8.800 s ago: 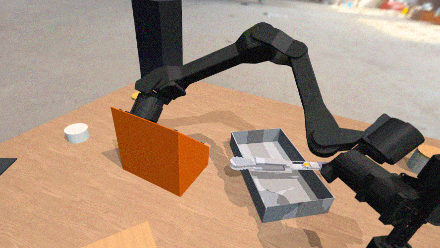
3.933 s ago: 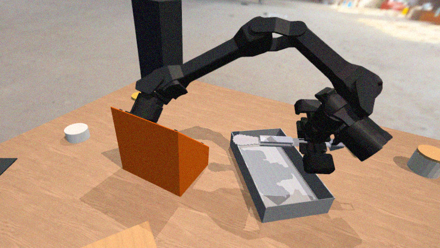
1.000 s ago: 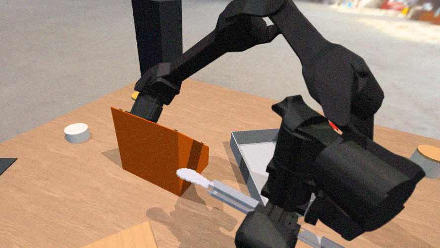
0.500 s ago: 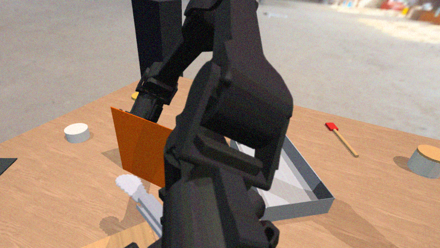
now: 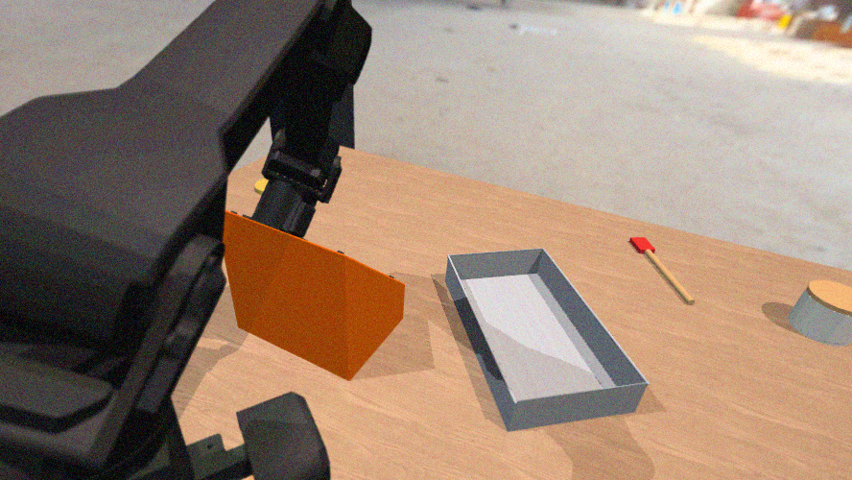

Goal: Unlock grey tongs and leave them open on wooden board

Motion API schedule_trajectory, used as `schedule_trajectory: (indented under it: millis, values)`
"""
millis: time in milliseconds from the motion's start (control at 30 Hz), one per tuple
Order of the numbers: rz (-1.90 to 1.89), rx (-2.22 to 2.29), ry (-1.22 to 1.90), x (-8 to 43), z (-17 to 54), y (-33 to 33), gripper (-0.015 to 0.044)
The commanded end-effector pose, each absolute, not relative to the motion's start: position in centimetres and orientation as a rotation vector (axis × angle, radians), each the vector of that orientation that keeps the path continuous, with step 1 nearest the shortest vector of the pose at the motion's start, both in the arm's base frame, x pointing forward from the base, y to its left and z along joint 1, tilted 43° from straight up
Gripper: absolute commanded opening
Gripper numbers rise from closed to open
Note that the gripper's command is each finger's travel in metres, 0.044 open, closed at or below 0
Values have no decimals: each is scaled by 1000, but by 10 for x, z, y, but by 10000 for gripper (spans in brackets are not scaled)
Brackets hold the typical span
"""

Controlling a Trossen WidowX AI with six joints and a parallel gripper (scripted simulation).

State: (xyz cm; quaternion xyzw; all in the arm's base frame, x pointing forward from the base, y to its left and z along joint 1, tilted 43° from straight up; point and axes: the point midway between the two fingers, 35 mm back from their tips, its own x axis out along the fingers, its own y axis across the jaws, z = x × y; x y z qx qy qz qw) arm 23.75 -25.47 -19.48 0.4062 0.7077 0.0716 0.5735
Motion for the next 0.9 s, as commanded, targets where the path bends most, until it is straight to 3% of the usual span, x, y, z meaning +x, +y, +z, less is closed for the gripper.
schedule_trajectory:
  millis: [0, 867]
  values:
    - [150, 974, 1668, 223, -204, -261, -150]
    - [-80, 964, 1360, 224, -228, -282, -150]
